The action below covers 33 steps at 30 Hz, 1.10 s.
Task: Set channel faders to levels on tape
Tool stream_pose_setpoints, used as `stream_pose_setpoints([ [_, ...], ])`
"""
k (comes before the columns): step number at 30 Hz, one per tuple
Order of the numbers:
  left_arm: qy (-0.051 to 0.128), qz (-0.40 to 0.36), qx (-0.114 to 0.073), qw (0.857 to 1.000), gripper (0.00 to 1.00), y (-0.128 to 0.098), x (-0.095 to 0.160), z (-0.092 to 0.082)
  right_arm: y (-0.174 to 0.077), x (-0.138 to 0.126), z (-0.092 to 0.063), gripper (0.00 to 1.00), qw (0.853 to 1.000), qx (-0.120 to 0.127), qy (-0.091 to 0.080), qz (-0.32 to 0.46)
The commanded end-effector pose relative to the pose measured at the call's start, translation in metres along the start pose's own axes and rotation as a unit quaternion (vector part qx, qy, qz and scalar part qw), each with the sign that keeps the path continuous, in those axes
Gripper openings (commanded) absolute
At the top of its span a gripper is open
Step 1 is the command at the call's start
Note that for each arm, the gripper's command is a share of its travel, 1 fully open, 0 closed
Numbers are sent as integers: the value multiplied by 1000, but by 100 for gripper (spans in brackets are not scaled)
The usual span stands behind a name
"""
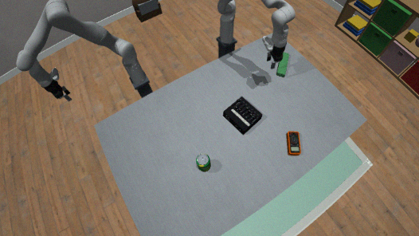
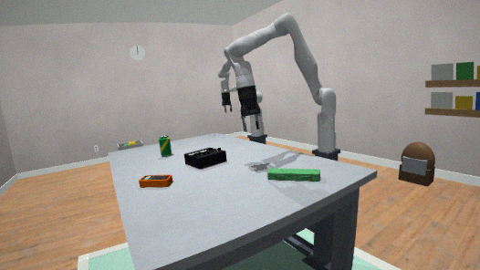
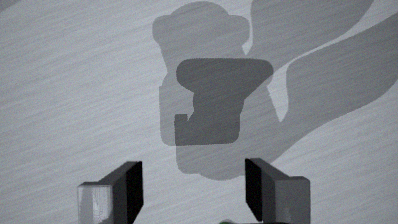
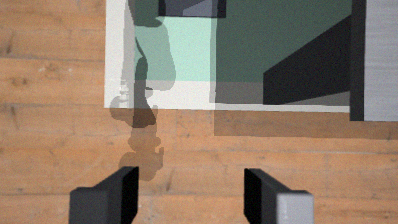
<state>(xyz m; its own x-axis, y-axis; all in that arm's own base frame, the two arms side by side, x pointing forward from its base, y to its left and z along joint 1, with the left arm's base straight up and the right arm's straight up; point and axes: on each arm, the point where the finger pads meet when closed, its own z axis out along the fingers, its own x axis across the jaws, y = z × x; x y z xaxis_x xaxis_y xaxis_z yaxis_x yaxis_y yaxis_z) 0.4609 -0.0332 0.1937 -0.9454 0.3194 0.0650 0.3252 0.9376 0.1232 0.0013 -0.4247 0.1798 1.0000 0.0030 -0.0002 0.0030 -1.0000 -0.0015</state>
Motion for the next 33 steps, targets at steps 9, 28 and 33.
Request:
stream_pose_setpoints([
  [9,-15,-66,16,998,100,-60,-87,-18,0,0,-1,100,1000,-1,0,0],
  [28,-24,-147,60,987,100,-195,-181,-38,0,0,-1,100,1000,-1,0,0],
  [33,-23,-155,66,985,100,-214,-189,-40,0,0,-1,100,1000,-1,0,0],
])
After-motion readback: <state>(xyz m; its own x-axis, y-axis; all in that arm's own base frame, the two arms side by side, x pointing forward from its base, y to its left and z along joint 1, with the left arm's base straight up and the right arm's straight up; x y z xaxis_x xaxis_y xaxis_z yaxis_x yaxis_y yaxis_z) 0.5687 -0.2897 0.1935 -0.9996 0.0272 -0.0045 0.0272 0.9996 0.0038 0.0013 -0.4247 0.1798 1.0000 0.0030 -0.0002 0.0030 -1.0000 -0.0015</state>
